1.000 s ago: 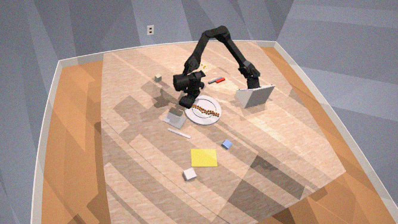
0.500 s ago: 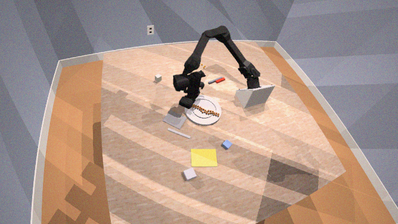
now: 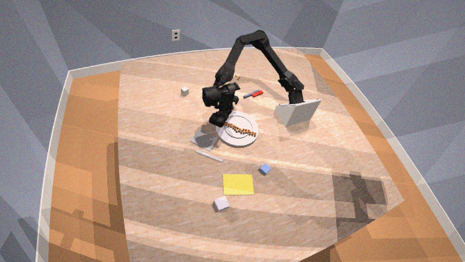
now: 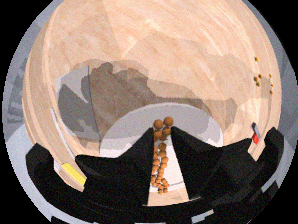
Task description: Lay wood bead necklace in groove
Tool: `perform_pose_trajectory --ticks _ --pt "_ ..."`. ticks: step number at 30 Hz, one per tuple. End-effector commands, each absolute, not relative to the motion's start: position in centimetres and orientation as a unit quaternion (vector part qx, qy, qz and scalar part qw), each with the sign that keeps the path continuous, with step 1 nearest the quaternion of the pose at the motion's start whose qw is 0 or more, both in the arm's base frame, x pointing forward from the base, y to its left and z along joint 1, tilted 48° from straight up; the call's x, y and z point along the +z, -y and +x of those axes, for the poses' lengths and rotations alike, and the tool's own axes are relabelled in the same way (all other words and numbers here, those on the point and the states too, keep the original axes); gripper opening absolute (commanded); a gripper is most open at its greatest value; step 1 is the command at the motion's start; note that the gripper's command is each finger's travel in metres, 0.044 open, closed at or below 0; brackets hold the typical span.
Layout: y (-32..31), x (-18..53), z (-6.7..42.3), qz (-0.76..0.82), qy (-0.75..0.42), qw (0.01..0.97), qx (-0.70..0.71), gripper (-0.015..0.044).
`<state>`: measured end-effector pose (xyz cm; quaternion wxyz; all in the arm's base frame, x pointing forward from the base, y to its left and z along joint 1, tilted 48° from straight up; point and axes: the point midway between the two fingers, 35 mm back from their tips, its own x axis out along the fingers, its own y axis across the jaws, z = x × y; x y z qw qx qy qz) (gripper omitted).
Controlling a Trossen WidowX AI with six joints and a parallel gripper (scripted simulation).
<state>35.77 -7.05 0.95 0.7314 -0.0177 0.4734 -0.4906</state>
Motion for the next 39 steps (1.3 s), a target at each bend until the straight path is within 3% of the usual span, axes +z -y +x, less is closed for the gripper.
perform_pose_trajectory --ticks 1,6,23,39 --pt "7.07 0.94 35.79 -0.017 -0.473 0.731 -0.491 0.0000" --pt "7.07 0.94 35.79 -0.017 -0.473 0.731 -0.491 0.0000" --pt "6.60 1.36 35.73 -0.021 -0.475 0.730 -0.491 0.0440" --pt "6.60 1.36 35.73 -0.021 -0.475 0.730 -0.491 0.0440"
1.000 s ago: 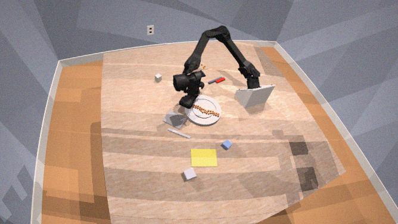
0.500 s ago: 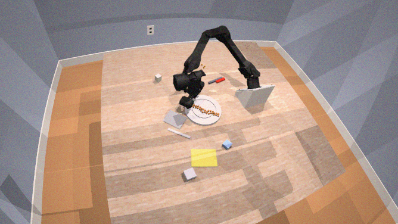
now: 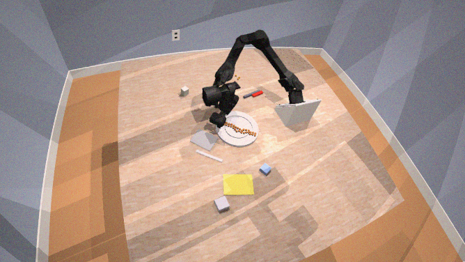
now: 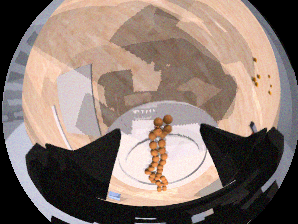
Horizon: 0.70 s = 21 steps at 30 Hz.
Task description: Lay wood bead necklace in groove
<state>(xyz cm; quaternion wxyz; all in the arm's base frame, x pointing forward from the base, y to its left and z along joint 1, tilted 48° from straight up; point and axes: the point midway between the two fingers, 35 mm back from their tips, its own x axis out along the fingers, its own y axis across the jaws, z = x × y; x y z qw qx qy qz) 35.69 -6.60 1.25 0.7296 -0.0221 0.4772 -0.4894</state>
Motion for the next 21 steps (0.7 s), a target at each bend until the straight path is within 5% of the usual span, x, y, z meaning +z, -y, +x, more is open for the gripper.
perform_pose_trajectory --ticks 1,5,10,21 --pt "6.6 1.4 35.7 -0.021 -0.475 0.730 -0.491 0.0440" --pt "6.6 1.4 35.7 -0.021 -0.475 0.730 -0.491 0.0440" --pt "4.6 0.4 34.1 -0.079 -0.516 0.726 -0.448 0.0310" --pt "0.0 -2.0 28.1 -0.262 -0.614 0.681 -0.302 0.0310"
